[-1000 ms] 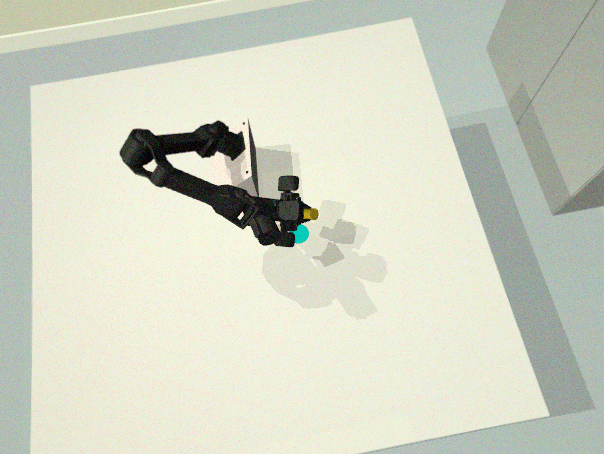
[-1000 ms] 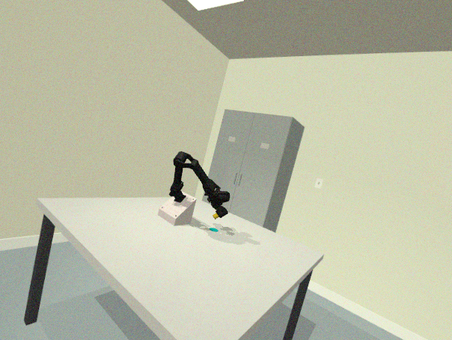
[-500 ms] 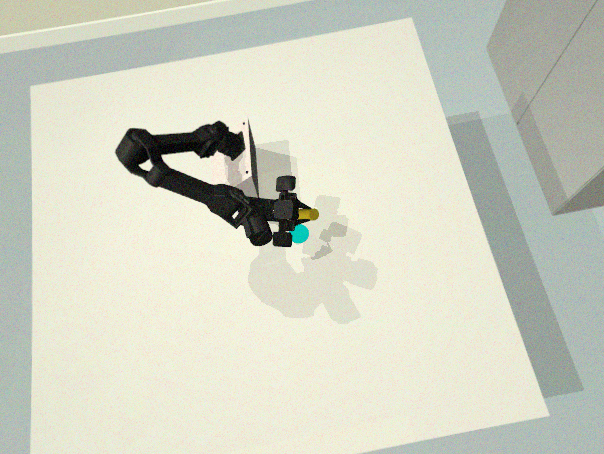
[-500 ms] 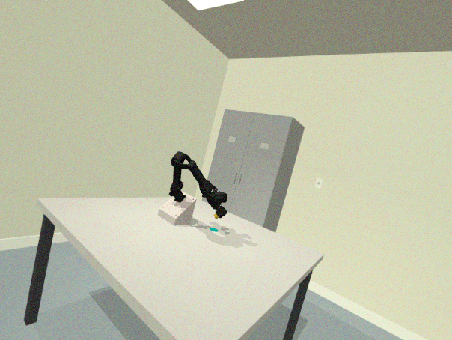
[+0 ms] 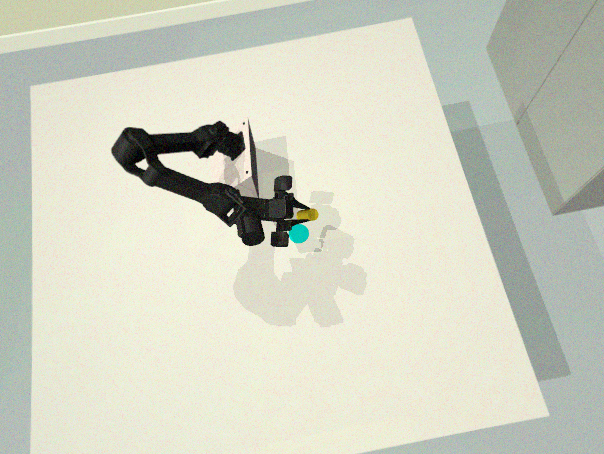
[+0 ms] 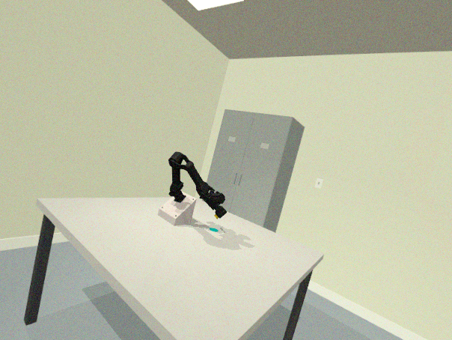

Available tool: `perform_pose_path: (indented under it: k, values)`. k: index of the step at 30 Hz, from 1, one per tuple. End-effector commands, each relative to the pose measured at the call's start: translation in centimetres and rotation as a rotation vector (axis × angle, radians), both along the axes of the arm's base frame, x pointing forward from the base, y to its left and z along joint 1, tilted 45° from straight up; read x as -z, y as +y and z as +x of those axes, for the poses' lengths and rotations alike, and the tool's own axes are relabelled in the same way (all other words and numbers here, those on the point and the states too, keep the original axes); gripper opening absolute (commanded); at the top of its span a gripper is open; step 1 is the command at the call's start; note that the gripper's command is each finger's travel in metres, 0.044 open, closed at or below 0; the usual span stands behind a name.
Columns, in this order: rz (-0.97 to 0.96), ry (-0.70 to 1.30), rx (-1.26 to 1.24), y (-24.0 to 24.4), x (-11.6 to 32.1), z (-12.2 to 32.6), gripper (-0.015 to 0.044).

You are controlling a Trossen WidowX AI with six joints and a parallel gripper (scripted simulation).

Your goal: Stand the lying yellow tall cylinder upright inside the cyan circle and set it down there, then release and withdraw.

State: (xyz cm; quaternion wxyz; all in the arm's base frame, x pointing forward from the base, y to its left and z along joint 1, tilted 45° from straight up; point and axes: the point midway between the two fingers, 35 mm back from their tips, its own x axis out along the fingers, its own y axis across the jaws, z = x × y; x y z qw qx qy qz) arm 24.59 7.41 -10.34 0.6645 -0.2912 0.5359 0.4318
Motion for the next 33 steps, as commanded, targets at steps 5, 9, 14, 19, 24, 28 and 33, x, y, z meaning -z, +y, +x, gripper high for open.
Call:
perform_pose_path:
  k: [5, 9, 14, 19, 24, 28, 33]
  values:
    - [0.053, -0.045, -0.015, 0.0, -0.4, -0.2, 0.0105]
    - [0.074, -0.067, -0.02, -0.1, -0.6, -0.1, 0.0105]
    - [0.1, -0.095, -0.028, -0.1, -0.9, -0.1, 0.0105]
    - [0.124, -0.124, -0.036, -0.2, -1.1, -0.1, 0.0105]
    - [0.148, -0.155, -0.044, -0.2, -1.4, -0.2, 0.0105]
    - [0.166, -0.18, -0.051, -0.3, -1.6, -0.2, 0.0105]
    - [0.188, -0.211, -0.06, -0.3, -2.0, -0.2, 0.0105]
